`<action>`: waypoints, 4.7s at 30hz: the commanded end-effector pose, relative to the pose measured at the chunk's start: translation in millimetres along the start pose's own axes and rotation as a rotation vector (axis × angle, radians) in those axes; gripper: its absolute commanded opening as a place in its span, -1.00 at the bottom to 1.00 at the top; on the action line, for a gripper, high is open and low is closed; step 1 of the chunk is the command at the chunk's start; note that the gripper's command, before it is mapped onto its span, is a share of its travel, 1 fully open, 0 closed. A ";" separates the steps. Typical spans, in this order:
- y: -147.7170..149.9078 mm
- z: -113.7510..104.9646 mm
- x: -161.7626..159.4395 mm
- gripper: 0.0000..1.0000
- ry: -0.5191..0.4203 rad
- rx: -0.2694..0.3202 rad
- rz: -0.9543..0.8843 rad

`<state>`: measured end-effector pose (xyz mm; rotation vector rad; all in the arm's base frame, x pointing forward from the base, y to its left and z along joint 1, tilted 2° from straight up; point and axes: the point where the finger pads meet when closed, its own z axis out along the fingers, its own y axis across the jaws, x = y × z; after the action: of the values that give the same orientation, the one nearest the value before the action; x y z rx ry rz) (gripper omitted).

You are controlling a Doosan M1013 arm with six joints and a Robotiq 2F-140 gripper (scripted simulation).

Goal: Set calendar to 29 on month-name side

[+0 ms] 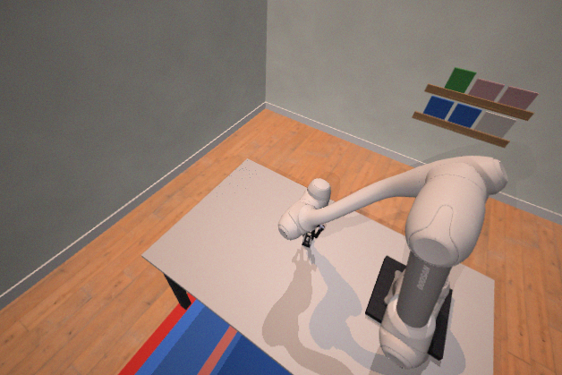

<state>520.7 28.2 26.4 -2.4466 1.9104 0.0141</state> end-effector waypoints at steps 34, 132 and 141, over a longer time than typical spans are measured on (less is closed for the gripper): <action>0.0 -0.1 0.0 -0.51 0.000 0.000 0.000; 0.0 -90.5 0.0 1.00 0.000 0.000 0.000; 0.0 -108.0 0.0 1.00 0.000 0.000 0.000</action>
<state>519.1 24.6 128.2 -2.4465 1.9104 0.0139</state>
